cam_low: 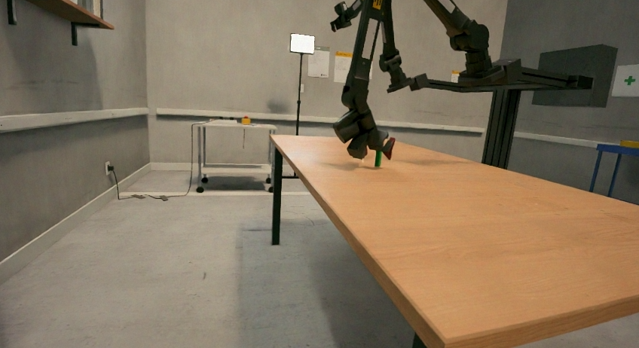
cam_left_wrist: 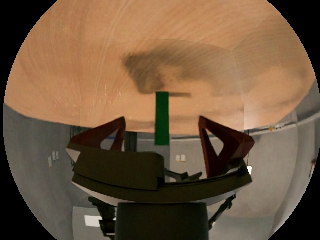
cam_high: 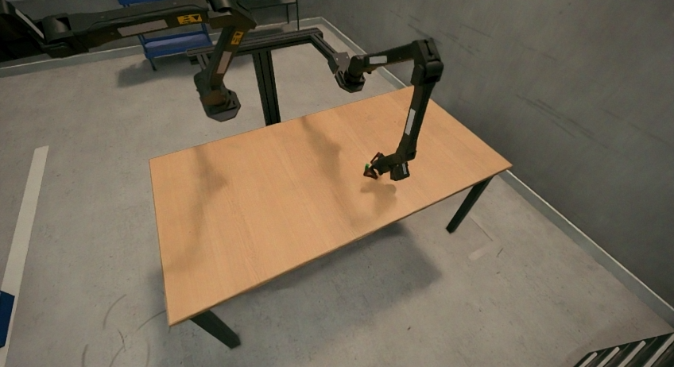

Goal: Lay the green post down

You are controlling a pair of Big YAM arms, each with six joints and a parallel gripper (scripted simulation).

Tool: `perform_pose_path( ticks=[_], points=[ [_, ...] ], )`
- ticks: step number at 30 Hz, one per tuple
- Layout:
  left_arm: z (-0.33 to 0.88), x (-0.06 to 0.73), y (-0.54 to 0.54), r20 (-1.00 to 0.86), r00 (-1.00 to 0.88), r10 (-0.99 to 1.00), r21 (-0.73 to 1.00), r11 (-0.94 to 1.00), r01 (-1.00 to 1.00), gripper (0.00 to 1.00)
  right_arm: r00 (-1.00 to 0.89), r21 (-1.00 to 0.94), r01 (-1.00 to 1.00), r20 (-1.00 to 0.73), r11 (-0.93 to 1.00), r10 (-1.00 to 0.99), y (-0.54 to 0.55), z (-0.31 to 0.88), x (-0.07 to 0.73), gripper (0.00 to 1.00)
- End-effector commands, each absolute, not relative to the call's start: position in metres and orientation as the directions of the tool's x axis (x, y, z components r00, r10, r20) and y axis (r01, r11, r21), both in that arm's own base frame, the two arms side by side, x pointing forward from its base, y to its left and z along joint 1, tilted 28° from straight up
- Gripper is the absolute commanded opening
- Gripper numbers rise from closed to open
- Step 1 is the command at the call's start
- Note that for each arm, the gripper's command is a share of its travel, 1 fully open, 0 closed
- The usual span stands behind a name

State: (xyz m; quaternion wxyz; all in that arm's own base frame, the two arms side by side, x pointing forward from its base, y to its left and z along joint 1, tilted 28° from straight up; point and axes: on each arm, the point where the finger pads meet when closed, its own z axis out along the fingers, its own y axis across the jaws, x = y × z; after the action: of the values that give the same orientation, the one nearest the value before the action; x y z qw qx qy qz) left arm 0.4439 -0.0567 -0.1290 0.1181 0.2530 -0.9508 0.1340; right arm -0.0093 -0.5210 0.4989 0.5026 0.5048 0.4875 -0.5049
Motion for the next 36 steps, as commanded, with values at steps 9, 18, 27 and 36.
perform_pose_path(
  ticks=[9, 18, 27, 36],
  points=[
    [-0.1164, 0.4528, -0.0582, 0.268, -0.849, -0.454, -0.212, 0.832, -0.512, 0.13, -0.002, 0.0, 1.0, -0.997, -0.025, -0.073, -0.5162, 0.5378, -0.0133, 1.0],
    [-0.1164, 0.4528, -0.0582, 0.268, -0.849, -0.454, -0.212, 0.832, -0.512, 0.13, -0.002, 0.0, 1.0, -0.997, -0.025, -0.073, -0.5162, 0.5378, -0.0133, 1.0],
    [-0.1164, 0.4528, -0.0582, 0.268, -0.849, -0.454, -0.212, 0.832, -0.512, 0.13, -0.002, 0.0, 1.0, -0.997, -0.025, -0.073, -0.5162, 0.5378, -0.0133, 1.0],
    [-0.1164, 0.4528, -0.0582, 0.268, -0.849, -0.454, -0.212, 0.832, -0.512, 0.13, -0.002, 0.0, 1.0, -0.997, -0.025, -0.073, -0.5162, 0.5378, -0.0133, 1.0]
  ],
)
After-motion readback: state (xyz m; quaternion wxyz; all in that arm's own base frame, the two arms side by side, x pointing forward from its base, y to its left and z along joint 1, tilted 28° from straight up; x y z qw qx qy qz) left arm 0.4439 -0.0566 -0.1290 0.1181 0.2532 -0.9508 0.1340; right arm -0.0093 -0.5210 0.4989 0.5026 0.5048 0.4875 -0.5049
